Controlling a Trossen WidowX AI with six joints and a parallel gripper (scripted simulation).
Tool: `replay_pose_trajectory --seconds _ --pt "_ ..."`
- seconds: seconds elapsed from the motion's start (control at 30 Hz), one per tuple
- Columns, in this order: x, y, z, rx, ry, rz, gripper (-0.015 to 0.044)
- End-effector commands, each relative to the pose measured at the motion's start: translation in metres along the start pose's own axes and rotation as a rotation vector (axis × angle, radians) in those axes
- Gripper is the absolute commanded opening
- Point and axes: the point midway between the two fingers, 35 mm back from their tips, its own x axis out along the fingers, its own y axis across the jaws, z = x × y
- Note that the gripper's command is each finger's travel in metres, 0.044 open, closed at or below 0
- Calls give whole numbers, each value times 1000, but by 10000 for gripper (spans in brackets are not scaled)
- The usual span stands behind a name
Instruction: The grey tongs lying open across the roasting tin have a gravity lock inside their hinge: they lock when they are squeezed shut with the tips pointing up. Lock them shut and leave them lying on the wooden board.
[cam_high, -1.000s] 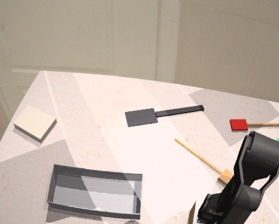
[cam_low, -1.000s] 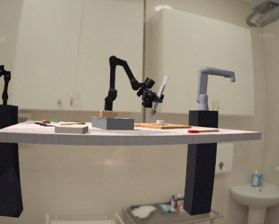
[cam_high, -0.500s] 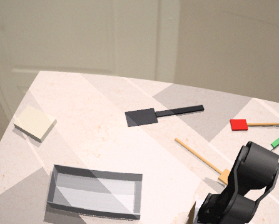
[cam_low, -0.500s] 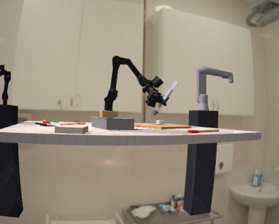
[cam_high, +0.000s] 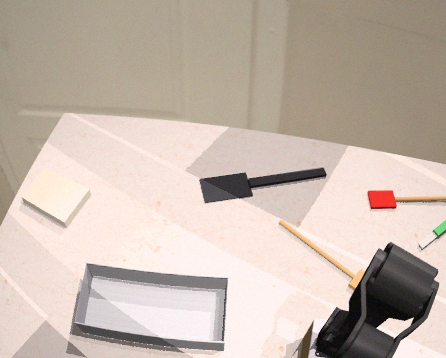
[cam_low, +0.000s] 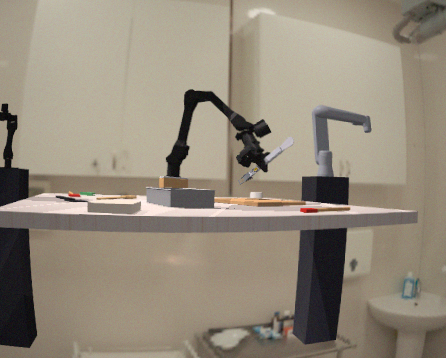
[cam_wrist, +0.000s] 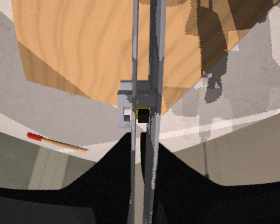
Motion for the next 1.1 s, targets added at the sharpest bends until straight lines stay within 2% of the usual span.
replay_pose_trajectory --seconds 0.0,0.47,0.93,1.07 --pt "0 1 -5 12 -65 -9 -150" --pt "-7 9 -6 41 -332 -31 -150" --pt "-31 21 -6 114 -603 -59 -150" --pt "-35 23 -6 124 -632 -63 -150"
